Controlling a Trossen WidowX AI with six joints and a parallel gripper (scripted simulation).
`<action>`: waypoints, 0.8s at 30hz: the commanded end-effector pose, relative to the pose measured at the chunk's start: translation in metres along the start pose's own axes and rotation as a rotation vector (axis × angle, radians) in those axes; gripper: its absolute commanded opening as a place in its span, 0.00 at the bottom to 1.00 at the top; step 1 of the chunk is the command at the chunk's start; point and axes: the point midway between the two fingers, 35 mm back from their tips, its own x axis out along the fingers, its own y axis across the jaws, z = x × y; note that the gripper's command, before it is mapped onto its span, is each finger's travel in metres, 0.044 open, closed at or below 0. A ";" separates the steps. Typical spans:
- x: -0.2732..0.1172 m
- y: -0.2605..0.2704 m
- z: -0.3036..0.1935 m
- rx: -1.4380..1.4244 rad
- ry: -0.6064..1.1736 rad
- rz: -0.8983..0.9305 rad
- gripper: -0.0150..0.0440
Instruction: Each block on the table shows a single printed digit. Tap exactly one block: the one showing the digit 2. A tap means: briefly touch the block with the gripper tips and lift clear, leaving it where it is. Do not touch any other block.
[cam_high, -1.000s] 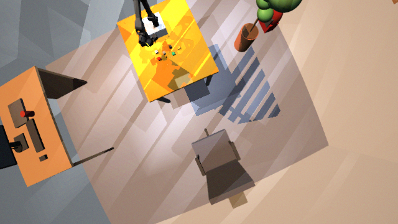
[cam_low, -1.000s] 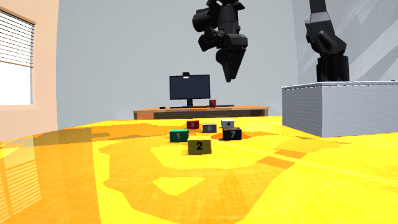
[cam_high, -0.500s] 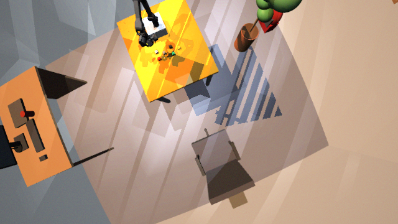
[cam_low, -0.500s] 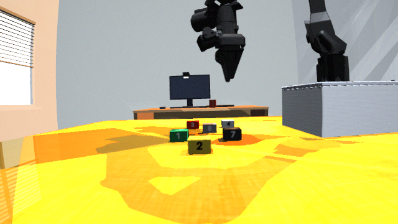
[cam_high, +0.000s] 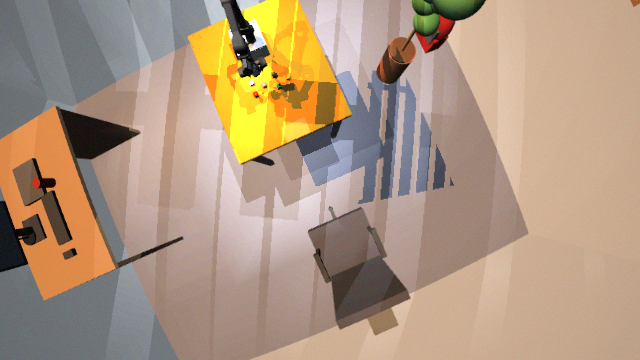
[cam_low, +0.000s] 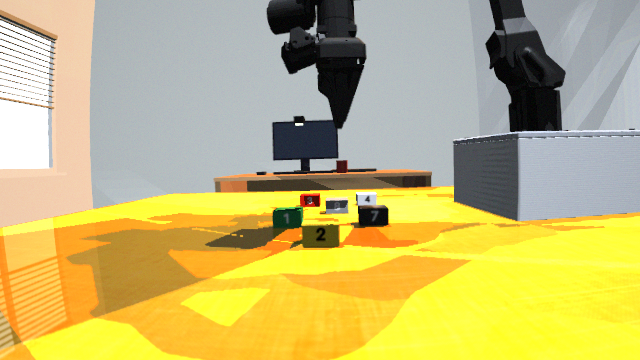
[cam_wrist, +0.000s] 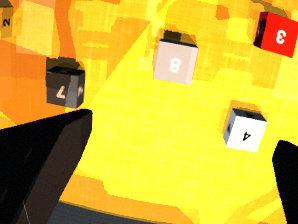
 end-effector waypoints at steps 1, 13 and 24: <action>-0.001 0.004 0.004 0.022 -0.001 -0.002 0.93; -0.001 0.004 0.004 0.022 -0.001 -0.002 0.93; -0.001 0.078 -0.017 0.022 0.001 0.004 0.93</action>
